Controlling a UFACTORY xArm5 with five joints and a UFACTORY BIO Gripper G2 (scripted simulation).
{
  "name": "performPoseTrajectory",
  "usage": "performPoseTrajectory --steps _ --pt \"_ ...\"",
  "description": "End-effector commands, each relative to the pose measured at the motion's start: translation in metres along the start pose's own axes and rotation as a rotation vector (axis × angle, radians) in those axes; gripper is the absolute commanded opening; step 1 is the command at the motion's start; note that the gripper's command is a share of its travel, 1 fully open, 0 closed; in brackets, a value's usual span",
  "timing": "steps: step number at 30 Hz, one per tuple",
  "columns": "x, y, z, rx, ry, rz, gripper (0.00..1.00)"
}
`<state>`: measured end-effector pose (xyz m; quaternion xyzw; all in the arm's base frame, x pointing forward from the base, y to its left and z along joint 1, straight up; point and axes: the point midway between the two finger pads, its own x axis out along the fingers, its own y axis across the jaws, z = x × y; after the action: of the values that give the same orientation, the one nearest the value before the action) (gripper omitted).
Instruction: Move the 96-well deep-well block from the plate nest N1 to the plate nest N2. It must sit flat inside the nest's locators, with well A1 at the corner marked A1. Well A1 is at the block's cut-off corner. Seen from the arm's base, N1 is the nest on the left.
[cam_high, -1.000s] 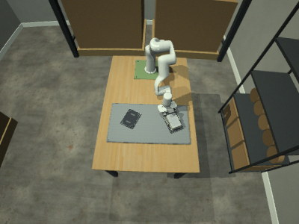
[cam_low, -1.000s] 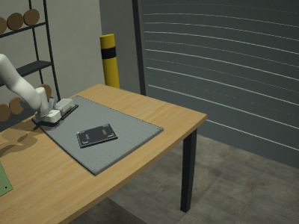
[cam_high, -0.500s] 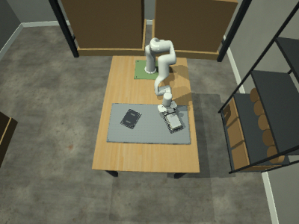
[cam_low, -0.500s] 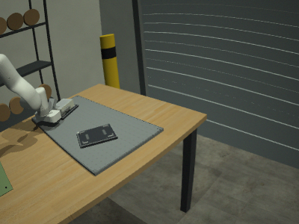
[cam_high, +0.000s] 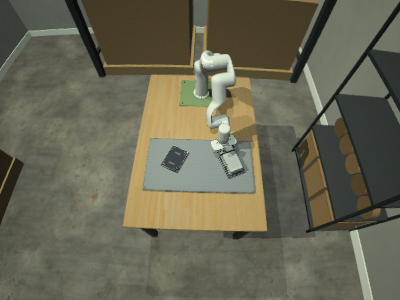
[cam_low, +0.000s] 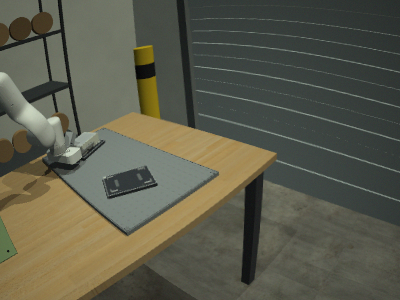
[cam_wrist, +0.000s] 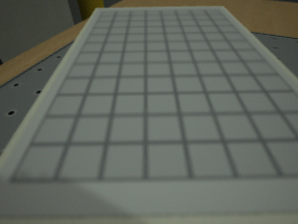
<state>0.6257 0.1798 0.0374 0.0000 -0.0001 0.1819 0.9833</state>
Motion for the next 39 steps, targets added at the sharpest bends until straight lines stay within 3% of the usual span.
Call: performPoseTrajectory --steps 1,39 --pt "0.0012 -0.0001 0.0021 0.000 -0.004 0.000 0.00" --pt "0.0012 -0.0001 0.0107 0.000 -0.004 0.000 0.00"
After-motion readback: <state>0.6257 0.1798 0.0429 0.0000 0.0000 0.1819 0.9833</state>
